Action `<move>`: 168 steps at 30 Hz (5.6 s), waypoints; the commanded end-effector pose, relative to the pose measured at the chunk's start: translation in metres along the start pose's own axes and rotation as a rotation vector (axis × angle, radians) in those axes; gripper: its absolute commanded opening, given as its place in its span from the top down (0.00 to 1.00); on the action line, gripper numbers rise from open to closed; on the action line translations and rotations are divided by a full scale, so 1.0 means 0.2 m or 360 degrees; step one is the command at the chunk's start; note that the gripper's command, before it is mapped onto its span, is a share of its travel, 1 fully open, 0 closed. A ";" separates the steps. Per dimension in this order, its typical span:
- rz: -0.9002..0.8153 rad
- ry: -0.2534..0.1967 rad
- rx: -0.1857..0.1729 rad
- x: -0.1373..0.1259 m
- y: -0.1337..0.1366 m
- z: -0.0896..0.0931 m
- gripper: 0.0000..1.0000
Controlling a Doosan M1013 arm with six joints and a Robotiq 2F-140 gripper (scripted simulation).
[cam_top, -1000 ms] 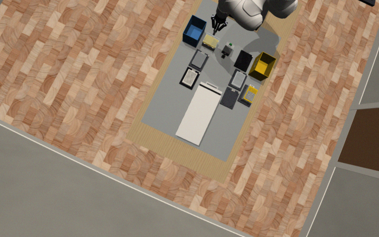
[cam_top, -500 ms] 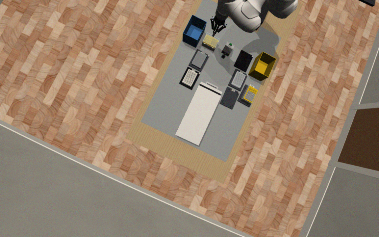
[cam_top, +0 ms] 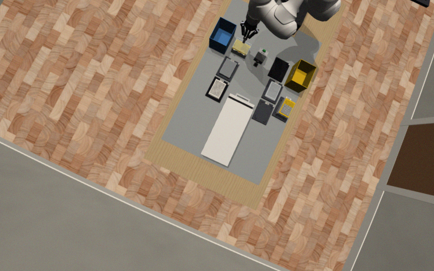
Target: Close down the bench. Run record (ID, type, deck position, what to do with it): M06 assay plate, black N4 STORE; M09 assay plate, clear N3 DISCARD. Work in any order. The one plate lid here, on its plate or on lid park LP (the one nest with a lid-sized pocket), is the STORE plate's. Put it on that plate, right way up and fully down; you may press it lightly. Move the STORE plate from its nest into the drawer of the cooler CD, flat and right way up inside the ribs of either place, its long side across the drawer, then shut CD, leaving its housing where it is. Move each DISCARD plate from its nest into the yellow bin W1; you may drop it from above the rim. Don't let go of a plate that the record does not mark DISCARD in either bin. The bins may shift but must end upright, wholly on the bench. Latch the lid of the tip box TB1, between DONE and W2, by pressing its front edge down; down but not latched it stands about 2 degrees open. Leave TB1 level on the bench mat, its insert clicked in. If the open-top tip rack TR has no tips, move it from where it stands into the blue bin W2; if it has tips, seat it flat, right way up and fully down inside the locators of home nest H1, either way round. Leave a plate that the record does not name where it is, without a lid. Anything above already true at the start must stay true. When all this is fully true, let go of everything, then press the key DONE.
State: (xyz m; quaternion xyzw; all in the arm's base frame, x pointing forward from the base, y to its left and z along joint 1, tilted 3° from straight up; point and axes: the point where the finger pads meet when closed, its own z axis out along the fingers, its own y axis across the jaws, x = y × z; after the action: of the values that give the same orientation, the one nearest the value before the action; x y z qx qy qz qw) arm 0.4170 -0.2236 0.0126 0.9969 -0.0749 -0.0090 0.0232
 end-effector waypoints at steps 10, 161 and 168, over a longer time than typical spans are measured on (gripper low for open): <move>0.0000 0.0000 0.0000 0.00 0.00 0.02 1.00; -0.0035 0.0000 0.0000 0.93 -0.45 -0.24 0.13; -0.0035 0.0000 0.0000 1.04 -0.51 -0.23 0.13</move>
State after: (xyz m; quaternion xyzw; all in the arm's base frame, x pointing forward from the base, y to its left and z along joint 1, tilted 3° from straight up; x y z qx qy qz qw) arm 0.6289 -0.1552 0.0517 0.9976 -0.0639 -0.0090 0.0231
